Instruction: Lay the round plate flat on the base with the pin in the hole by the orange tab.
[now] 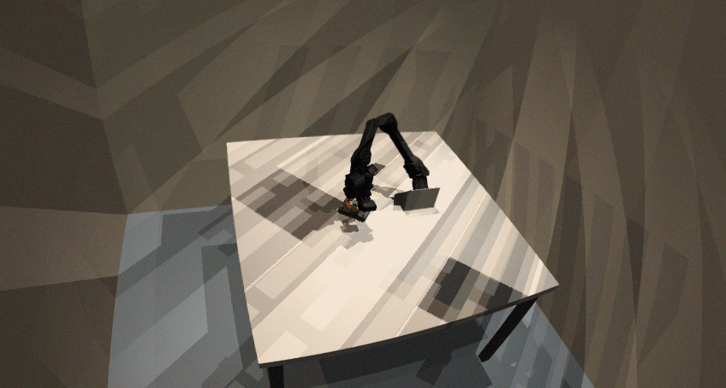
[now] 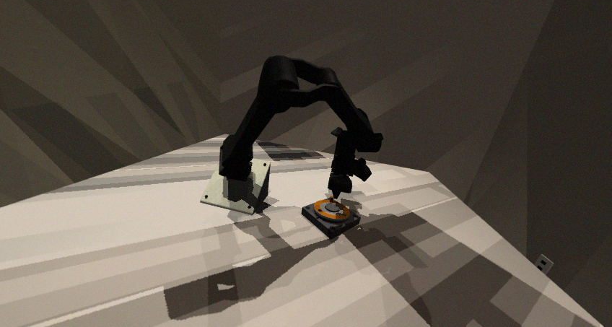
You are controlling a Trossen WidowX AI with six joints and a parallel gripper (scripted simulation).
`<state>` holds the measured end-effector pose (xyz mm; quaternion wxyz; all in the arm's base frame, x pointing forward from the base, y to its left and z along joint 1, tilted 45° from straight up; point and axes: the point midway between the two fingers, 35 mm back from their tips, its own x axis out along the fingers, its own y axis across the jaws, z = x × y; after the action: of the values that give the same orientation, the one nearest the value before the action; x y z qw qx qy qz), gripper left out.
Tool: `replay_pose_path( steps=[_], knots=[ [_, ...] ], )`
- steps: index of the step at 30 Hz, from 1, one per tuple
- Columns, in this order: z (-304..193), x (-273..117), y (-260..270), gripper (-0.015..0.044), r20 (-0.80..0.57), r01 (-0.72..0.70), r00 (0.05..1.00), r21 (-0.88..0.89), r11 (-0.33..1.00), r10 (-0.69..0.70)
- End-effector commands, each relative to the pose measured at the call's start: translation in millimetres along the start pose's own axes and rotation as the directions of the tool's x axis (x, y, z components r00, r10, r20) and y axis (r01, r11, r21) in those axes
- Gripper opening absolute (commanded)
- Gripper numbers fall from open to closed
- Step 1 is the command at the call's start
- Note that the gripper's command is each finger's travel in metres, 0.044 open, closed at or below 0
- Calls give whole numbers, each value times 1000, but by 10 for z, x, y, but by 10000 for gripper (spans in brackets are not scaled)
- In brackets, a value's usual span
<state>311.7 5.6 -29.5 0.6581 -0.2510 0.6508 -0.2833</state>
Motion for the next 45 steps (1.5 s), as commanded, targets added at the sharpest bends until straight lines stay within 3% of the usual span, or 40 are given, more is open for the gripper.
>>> replay_pose_path(
  steps=[1,45],
  knots=[
    [-75,24,7,0,-12,0,1000,-4,1000,0],
    [-381,20,-81,0,-14,1,1000,-5,1000,-1]
  ],
)
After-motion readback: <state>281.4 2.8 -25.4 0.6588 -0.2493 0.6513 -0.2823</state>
